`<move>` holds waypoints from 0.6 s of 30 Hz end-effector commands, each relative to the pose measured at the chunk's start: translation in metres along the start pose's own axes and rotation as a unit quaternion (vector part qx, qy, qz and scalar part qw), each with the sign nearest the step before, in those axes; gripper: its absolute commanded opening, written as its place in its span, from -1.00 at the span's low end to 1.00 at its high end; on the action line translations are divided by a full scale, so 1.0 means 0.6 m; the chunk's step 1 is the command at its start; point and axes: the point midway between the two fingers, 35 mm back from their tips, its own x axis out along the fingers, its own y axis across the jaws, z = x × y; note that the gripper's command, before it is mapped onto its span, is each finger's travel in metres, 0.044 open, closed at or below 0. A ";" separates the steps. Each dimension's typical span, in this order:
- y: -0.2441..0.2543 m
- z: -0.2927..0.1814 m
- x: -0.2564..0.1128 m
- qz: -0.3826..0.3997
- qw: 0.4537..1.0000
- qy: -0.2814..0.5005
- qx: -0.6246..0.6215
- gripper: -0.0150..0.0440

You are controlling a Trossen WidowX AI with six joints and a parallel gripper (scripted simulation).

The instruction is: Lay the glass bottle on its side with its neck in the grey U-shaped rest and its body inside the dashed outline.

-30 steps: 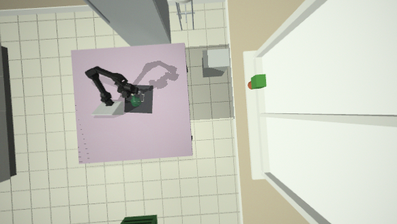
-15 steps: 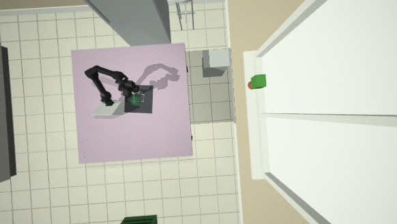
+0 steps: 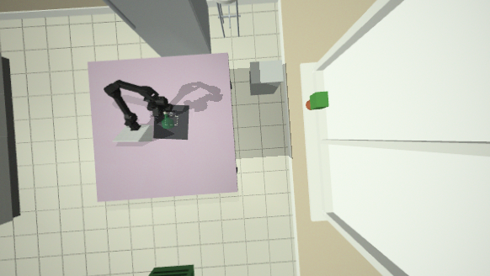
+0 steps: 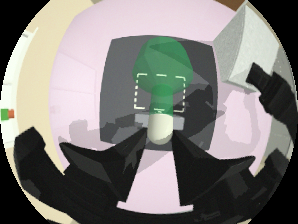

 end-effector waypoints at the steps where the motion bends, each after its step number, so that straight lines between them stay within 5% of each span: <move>1: -0.002 -0.007 0.005 -0.001 1.000 0.001 0.001 -0.09; 18: -0.003 -0.025 0.017 0.002 1.000 0.000 -0.003 -0.09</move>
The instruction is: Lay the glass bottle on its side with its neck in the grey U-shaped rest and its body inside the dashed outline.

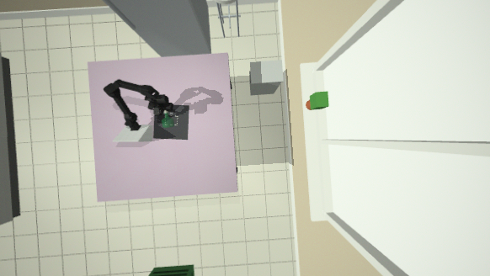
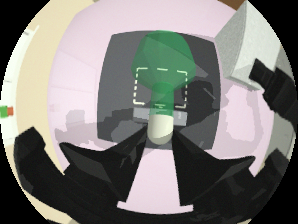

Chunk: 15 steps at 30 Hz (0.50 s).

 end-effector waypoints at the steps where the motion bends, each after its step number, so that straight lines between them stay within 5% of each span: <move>1: -0.001 -0.003 0.003 -0.001 1.000 0.000 0.001 -0.09; 15: -0.001 -0.015 0.012 0.001 1.000 0.000 -0.002 -0.09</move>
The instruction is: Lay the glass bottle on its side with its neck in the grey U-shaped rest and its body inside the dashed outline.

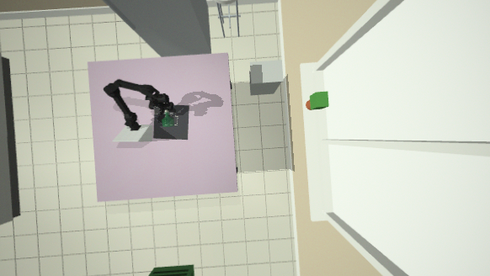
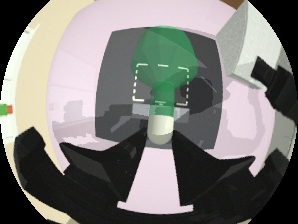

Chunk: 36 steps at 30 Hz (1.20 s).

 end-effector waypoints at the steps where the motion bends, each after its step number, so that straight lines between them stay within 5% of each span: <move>1: -0.001 -0.002 0.003 0.000 1.000 0.000 0.001 -0.09; 36: -0.001 -0.029 0.028 0.001 1.000 0.002 -0.008 -0.09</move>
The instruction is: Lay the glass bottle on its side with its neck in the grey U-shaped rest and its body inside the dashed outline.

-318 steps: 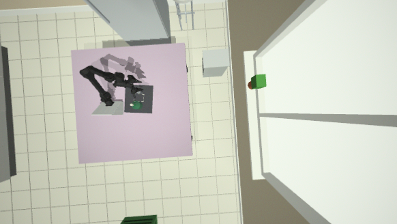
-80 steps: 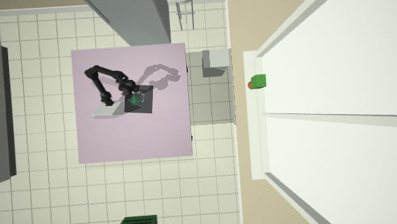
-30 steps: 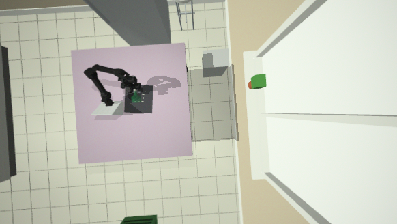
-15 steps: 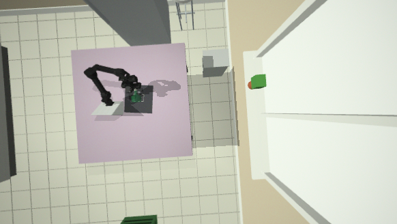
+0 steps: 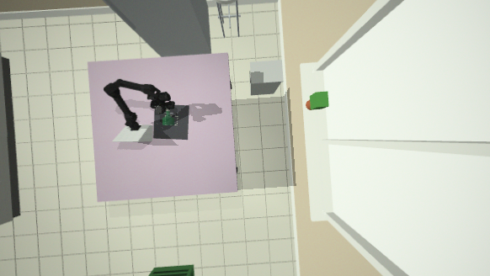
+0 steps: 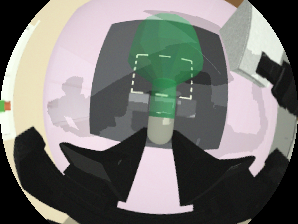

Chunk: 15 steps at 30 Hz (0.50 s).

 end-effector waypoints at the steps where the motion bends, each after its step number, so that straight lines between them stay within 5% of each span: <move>1: 0.000 0.000 0.002 0.000 1.000 0.000 0.001 -0.09; 15: 0.000 -0.001 0.007 0.000 1.000 0.002 -0.001 -0.09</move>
